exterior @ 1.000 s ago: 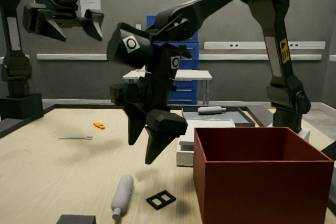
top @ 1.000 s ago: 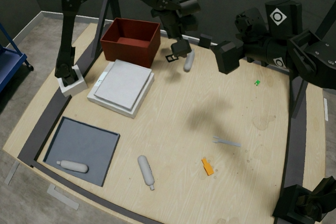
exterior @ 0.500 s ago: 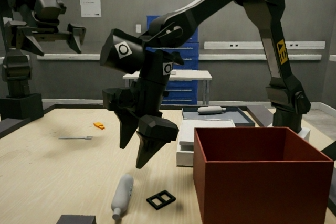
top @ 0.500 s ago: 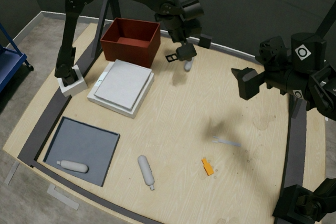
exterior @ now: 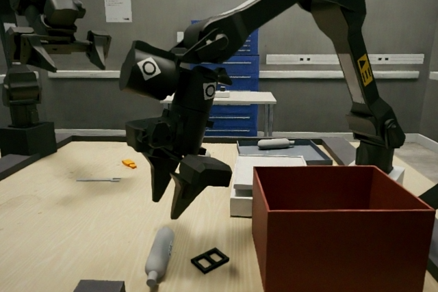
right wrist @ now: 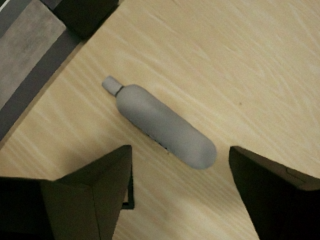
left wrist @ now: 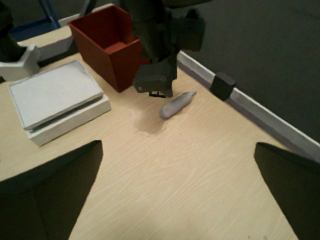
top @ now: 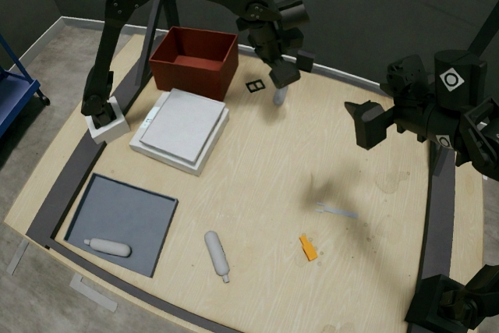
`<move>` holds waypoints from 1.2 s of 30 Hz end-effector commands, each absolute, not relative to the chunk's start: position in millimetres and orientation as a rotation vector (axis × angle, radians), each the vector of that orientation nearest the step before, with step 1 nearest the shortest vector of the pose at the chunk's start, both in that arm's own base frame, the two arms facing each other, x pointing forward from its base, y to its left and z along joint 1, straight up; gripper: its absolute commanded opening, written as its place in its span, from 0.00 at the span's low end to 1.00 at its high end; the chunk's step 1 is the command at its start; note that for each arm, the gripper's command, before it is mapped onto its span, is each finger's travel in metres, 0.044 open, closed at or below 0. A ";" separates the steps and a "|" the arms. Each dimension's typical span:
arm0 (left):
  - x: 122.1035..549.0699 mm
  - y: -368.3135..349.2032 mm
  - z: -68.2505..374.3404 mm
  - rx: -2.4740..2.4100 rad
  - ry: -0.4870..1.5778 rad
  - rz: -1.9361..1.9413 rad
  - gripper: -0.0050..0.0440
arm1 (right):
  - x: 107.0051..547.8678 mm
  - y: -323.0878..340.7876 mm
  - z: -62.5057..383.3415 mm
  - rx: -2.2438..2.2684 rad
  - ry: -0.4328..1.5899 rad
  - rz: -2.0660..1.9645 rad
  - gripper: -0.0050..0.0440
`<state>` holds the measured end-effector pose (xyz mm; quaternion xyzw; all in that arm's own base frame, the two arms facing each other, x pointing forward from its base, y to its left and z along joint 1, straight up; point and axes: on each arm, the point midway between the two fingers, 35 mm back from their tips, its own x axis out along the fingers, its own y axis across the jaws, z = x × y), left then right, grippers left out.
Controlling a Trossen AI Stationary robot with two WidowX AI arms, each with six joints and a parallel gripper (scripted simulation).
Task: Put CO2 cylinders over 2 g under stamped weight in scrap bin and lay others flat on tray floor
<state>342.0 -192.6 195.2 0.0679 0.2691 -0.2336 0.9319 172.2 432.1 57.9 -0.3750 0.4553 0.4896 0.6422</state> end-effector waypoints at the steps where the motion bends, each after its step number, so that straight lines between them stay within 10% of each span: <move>1: 342.3 -193.2 205.0 0.131 0.526 -0.479 1.00 | 171.4 450.5 66.7 -0.978 0.988 1.210 0.61; 36: 342.3 -193.2 205.0 0.131 0.526 -0.479 1.00 | 159.1 481.6 28.9 -1.608 0.797 1.664 0.61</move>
